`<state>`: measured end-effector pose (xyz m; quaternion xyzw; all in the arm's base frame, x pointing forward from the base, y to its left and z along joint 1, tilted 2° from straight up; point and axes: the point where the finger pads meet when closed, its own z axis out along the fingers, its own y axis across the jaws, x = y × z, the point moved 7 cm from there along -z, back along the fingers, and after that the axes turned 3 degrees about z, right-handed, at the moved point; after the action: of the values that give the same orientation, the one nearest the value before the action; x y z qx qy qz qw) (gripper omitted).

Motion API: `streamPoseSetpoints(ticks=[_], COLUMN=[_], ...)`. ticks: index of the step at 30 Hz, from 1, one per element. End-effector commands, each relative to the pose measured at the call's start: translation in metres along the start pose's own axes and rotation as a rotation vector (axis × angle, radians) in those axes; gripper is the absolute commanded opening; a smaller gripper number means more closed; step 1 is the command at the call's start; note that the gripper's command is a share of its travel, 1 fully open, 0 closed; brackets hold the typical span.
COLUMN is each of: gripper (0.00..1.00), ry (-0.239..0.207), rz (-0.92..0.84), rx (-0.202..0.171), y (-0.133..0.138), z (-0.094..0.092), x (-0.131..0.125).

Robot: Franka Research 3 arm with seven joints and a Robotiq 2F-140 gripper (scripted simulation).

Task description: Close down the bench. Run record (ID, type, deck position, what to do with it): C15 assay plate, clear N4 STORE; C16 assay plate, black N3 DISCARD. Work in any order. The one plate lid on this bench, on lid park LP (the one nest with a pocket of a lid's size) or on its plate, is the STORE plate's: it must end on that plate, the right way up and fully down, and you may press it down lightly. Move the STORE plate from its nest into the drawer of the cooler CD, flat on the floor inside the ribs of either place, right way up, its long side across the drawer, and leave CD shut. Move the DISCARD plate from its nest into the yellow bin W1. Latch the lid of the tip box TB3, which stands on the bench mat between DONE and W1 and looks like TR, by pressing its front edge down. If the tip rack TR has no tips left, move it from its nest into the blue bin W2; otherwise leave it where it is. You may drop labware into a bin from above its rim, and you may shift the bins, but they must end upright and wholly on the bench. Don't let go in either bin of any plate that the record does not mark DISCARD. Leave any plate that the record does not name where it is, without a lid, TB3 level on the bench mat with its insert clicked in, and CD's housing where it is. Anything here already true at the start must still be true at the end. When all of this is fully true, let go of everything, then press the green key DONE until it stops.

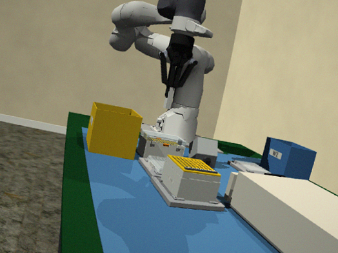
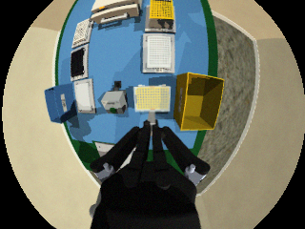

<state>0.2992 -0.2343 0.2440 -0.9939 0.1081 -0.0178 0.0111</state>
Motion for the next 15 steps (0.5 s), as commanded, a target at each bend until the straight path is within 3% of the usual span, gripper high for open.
streamPoseSetpoints(ticks=[1,12,13,15], gripper=[0.0,0.0,0.87,0.87], ry=[-0.008,-0.008,-0.008,-0.008], rz=[-0.008,-0.008,0.026,0.042], rx=[0.001,0.001,0.001,0.001], y=[-0.001,-0.001,-0.002,-0.006], z=[-0.001,-0.001,0.0,0.001], x=[-0.001,-0.001,0.002,0.009])
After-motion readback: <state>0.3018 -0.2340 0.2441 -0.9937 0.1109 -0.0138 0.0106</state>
